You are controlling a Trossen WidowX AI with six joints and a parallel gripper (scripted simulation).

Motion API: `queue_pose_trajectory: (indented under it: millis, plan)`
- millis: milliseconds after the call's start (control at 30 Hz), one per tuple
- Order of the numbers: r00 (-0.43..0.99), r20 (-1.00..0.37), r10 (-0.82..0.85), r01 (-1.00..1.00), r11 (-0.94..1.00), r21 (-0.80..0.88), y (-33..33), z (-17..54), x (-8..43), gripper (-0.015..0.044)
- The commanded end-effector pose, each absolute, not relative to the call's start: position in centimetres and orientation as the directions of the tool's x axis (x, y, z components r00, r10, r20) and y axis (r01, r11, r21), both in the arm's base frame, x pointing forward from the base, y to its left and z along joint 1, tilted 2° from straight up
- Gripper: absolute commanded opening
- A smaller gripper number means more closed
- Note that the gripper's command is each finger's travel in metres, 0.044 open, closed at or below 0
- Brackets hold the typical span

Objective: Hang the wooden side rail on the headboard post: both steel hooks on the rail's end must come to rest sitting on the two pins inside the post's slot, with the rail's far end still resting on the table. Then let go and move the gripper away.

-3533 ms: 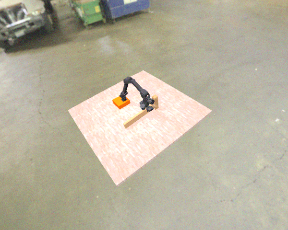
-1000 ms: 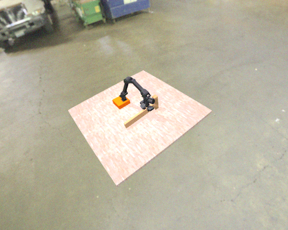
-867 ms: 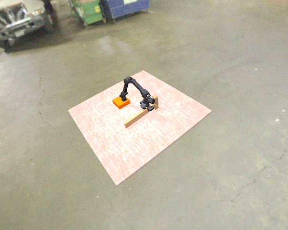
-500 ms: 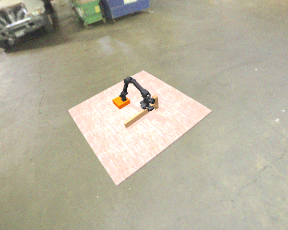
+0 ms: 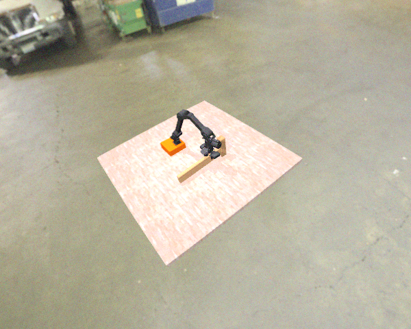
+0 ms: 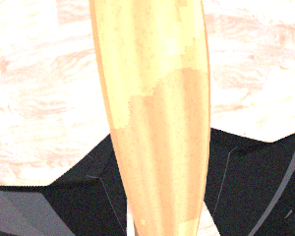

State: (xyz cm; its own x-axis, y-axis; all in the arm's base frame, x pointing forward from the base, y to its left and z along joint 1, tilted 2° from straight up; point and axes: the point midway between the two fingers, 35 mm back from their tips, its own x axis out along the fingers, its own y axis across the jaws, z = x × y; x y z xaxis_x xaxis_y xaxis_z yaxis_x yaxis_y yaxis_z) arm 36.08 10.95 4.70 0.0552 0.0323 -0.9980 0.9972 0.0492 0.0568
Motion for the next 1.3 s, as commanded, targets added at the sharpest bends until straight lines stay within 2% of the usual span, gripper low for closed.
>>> queue_pose_trajectory:
  millis: [0, 1267]
  plan:
    - [0.058, -0.998, 0.036, 0.997, 0.046, 0.059, 11.1, 4.75, 36.13, 0.0]
    - [0.058, -0.998, 0.036, 0.997, 0.046, 0.059, 11.26, 4.27, 36.05, 0.0]
